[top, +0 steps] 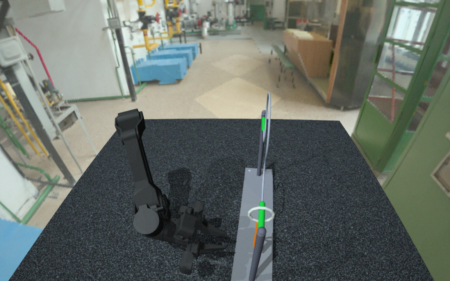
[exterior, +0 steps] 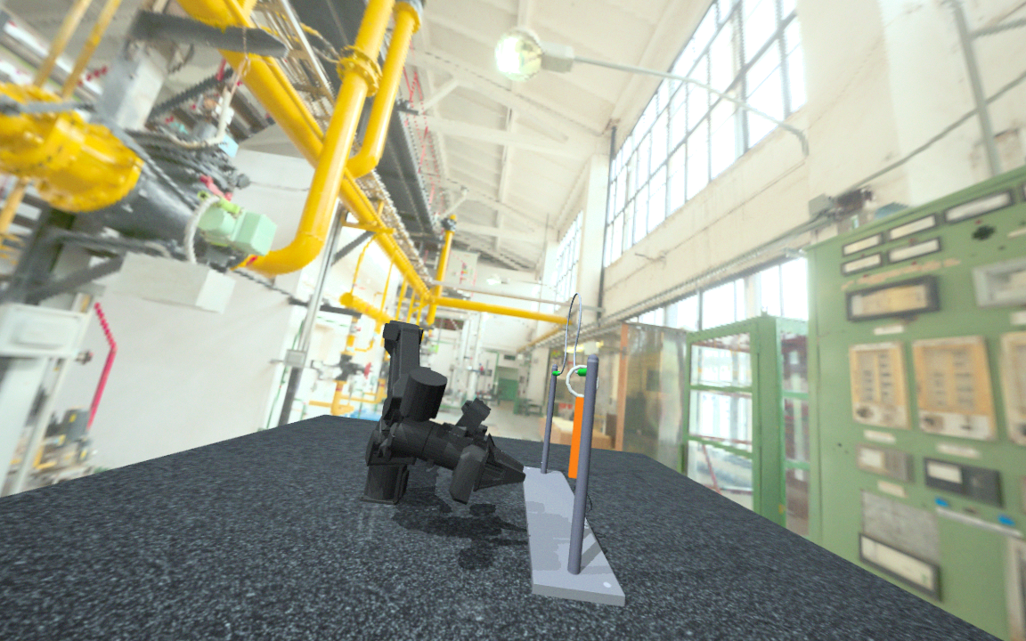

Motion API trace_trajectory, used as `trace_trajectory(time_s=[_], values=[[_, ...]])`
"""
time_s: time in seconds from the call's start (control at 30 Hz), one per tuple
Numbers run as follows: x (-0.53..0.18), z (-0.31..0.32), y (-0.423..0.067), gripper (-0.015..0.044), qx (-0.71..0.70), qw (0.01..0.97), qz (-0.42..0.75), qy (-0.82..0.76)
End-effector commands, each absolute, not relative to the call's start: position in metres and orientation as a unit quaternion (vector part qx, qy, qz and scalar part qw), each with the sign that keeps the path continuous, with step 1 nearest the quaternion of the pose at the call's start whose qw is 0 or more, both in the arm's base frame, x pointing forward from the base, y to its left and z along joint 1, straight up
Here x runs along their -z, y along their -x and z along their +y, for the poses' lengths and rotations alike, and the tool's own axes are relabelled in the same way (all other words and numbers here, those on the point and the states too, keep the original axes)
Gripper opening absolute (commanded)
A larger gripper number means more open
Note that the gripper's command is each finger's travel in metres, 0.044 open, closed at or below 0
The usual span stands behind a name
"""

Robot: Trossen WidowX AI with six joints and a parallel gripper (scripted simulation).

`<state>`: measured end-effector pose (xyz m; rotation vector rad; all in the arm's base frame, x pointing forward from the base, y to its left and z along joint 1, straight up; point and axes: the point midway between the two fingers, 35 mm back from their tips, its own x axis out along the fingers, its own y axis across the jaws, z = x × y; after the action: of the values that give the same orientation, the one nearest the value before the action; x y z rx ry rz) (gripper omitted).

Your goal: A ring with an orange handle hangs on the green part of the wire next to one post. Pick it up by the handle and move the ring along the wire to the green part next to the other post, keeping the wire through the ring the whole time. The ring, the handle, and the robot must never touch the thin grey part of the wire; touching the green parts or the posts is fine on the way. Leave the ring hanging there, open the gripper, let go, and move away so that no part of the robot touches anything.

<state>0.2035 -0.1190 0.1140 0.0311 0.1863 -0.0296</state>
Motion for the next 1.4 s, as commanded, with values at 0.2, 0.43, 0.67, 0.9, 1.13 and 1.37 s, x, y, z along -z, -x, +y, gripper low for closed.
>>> trace_trajectory(time_s=[0.2,0.43,0.67,0.9,1.13,1.37], values=[[-0.112,-0.124,-0.2,0.016,0.04,0.995,0.093,0.0],[-0.134,-0.127,-0.227,0.016,0.042,0.995,0.089,0.002],[-0.147,-0.125,-0.241,0.016,0.043,0.996,0.083,0.001],[-0.147,-0.127,-0.248,0.016,0.043,0.996,0.083,0.001],[-0.147,-0.13,-0.257,0.016,0.043,0.996,0.083,0.001],[-0.146,-0.132,-0.267,0.016,0.043,0.996,0.083,0.002]])
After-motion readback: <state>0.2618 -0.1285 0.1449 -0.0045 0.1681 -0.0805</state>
